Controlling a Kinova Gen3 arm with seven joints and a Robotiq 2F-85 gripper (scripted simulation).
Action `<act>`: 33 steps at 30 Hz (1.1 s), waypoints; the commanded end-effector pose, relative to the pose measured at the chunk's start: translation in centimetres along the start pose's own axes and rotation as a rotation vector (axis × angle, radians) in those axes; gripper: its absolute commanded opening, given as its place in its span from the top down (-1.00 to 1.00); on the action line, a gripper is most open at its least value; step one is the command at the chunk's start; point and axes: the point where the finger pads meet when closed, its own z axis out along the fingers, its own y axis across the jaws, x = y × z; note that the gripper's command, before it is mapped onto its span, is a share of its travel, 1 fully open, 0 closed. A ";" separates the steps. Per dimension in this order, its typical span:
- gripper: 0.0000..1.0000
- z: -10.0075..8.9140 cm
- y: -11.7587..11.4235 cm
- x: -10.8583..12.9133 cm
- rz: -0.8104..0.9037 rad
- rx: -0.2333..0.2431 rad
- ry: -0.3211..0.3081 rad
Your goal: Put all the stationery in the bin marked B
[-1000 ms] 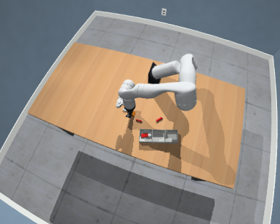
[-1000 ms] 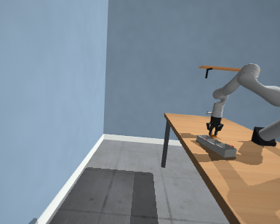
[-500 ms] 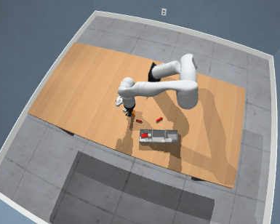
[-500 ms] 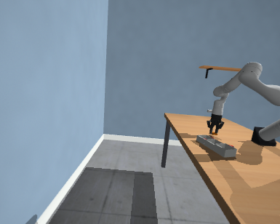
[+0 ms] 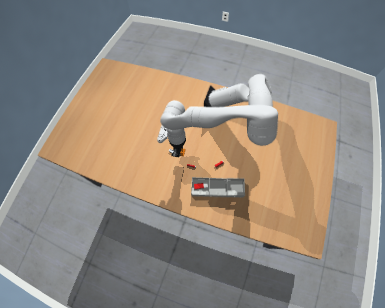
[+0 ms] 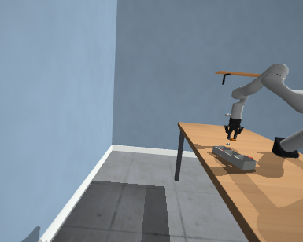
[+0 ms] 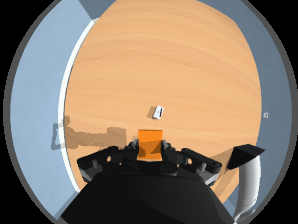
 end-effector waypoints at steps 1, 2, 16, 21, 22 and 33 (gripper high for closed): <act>0.30 -0.3 -0.1 0.0 -0.002 0.003 0.001; 0.30 -0.3 -0.1 0.0 -0.002 0.003 0.001; 0.30 -1.4 0.0 0.0 0.000 0.002 0.000; 0.30 -1.1 -1.7 -1.6 0.001 0.009 -0.006; 0.30 -1.1 -1.7 -1.6 0.001 0.009 -0.006; 0.30 -1.1 -5.8 -6.1 0.000 0.009 -0.007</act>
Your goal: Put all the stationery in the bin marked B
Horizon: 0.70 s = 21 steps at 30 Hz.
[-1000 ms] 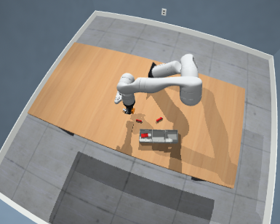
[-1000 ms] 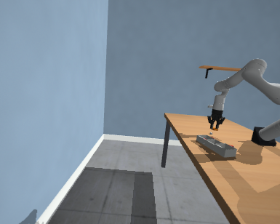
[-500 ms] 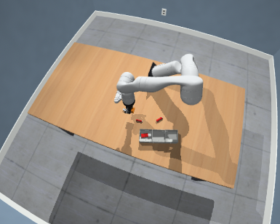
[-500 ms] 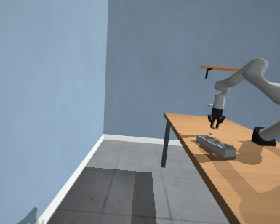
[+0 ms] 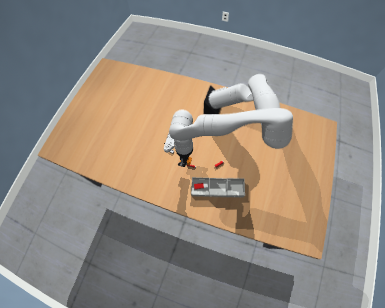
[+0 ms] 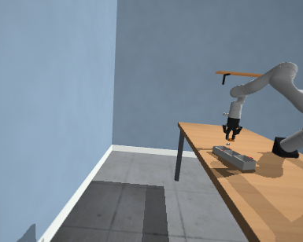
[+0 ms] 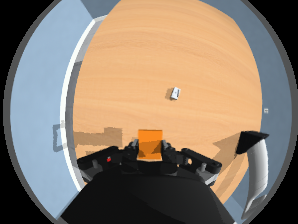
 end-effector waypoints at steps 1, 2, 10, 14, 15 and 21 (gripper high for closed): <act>0.30 -0.1 -2.2 -2.2 -0.017 0.006 -0.003; 0.30 -0.1 -2.6 -2.7 -0.017 0.006 -0.003; 0.30 -0.1 -4.7 -4.9 -0.187 -0.005 0.012; 0.30 -0.1 -6.4 -6.7 -0.359 -0.005 0.010; 0.30 -0.1 -6.8 -7.1 -0.402 -0.005 0.009; 0.30 -0.1 -9.0 -9.5 -0.657 -0.005 0.006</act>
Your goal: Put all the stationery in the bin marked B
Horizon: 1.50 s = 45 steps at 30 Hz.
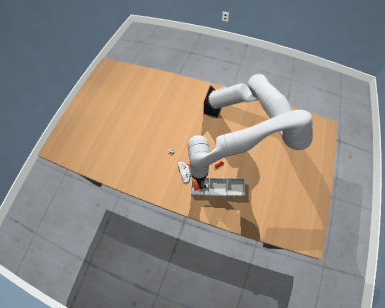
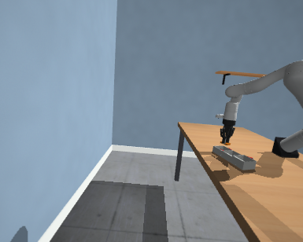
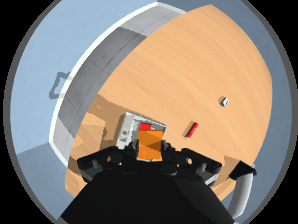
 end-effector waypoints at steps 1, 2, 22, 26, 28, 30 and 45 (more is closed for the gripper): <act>0.30 -0.4 -1.3 -0.1 -0.156 -0.002 0.013; 0.30 -0.4 -1.3 -0.1 -0.156 -0.002 0.013; 0.30 -0.3 -1.1 -0.3 -1.020 -0.013 0.006; 0.30 -0.3 -1.1 -0.2 -1.197 -0.013 0.006; 0.30 -0.3 -1.2 -0.1 -1.254 -0.010 0.014; 0.30 -0.2 -1.4 0.0 -1.249 -0.003 0.018; 0.30 -0.3 -1.3 -0.2 -1.245 -0.006 0.011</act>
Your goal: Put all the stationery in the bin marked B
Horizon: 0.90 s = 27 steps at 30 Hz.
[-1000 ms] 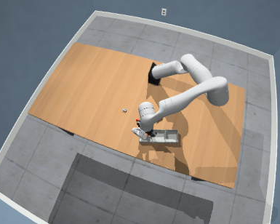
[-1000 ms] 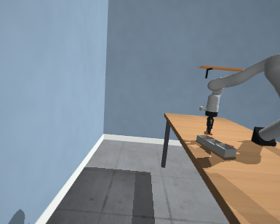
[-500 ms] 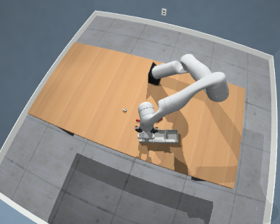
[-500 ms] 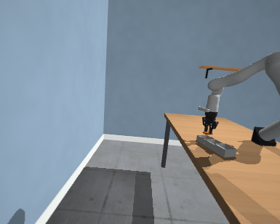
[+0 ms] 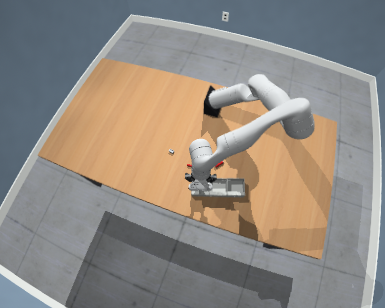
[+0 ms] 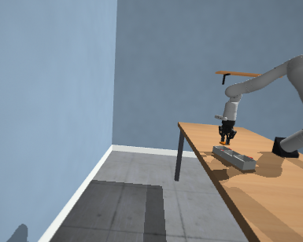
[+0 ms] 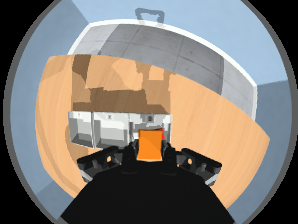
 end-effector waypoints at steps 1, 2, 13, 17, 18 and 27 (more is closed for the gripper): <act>0.30 -0.2 0.0 0.0 0.002 -0.002 0.006; 0.30 -0.2 0.0 0.0 0.002 -0.002 0.006; 0.30 2.0 -0.1 0.1 -0.002 0.000 0.008; 0.30 2.8 -0.1 0.1 -0.002 0.000 0.008; 0.30 3.0 -0.1 0.1 -0.002 0.000 0.008; 0.30 3.7 0.0 0.1 0.002 -0.002 0.006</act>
